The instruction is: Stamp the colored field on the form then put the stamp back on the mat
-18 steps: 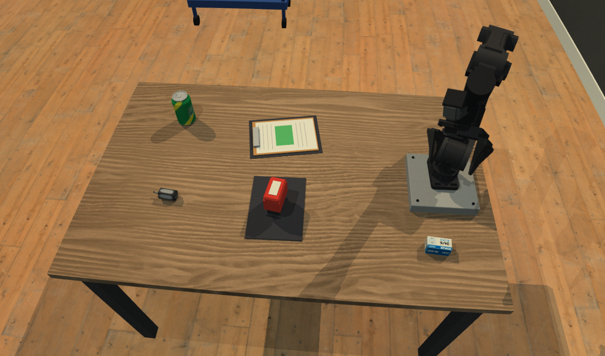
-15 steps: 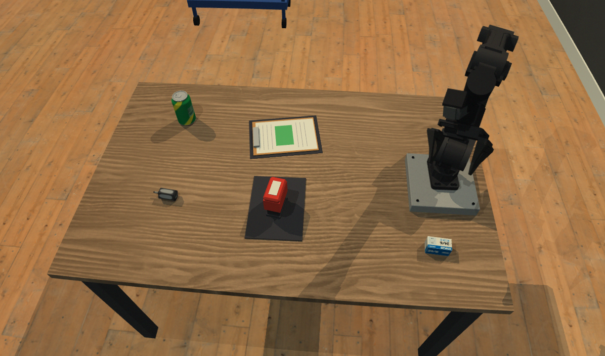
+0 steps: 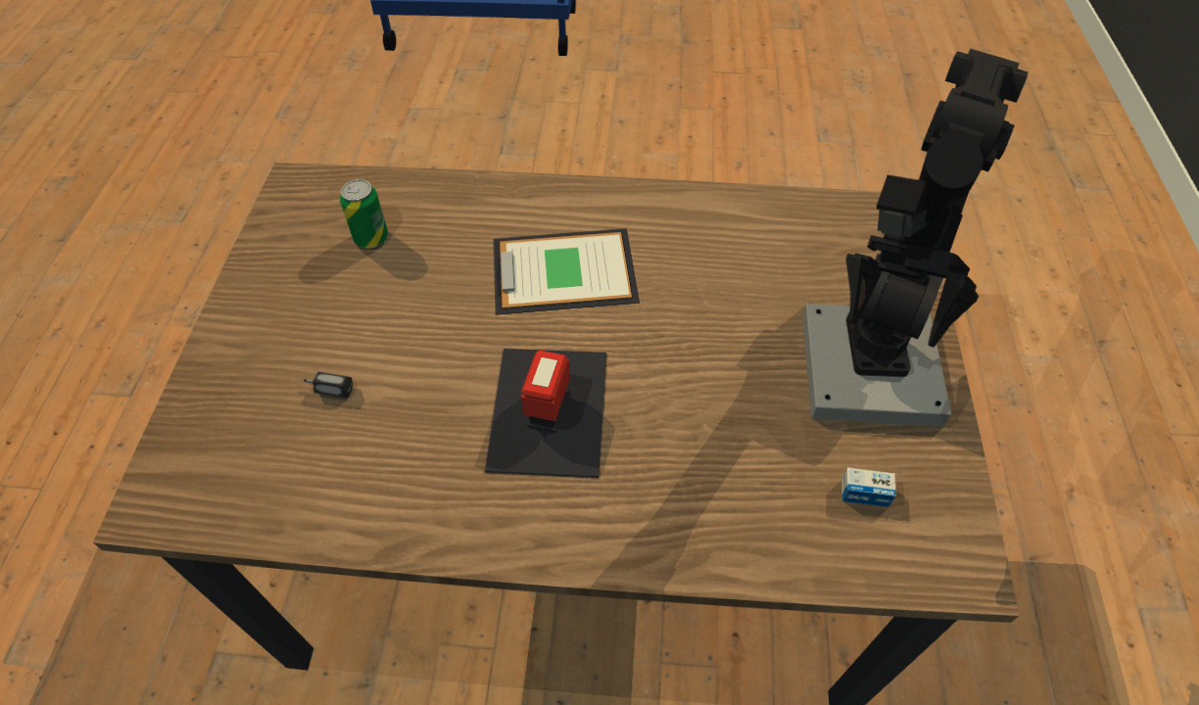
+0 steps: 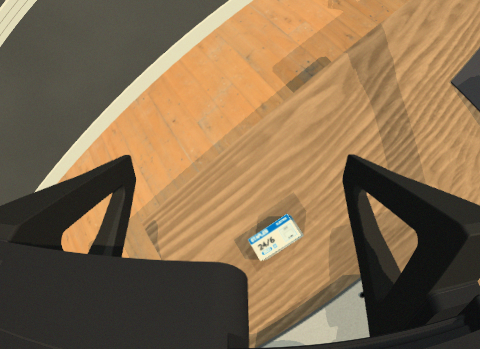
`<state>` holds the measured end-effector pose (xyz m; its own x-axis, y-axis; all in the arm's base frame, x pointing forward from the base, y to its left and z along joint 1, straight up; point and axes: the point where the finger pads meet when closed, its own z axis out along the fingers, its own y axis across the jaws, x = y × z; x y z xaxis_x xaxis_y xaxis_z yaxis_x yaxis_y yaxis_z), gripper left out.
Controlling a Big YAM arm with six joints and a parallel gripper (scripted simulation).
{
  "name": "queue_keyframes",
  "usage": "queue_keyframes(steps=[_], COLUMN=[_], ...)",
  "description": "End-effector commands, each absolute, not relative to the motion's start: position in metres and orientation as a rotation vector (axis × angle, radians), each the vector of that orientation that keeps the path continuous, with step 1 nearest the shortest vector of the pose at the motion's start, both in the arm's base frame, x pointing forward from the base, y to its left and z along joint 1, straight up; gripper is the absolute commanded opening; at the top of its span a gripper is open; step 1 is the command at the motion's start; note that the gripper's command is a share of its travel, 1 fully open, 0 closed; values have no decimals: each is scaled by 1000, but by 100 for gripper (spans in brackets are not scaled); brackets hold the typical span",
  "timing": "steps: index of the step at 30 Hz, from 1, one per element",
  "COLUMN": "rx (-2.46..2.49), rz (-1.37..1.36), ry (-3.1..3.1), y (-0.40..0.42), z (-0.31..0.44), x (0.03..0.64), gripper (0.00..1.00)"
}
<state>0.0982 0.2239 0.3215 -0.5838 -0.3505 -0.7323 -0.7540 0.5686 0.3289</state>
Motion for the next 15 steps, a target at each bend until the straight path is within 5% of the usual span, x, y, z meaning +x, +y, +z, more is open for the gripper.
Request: queue_keyframes(steps=[1,15], rx=[-868,-1044], rz=[875,517], ry=[2149,2183], y=[225,249], z=[344,356], x=[100,178], gripper=[100,100])
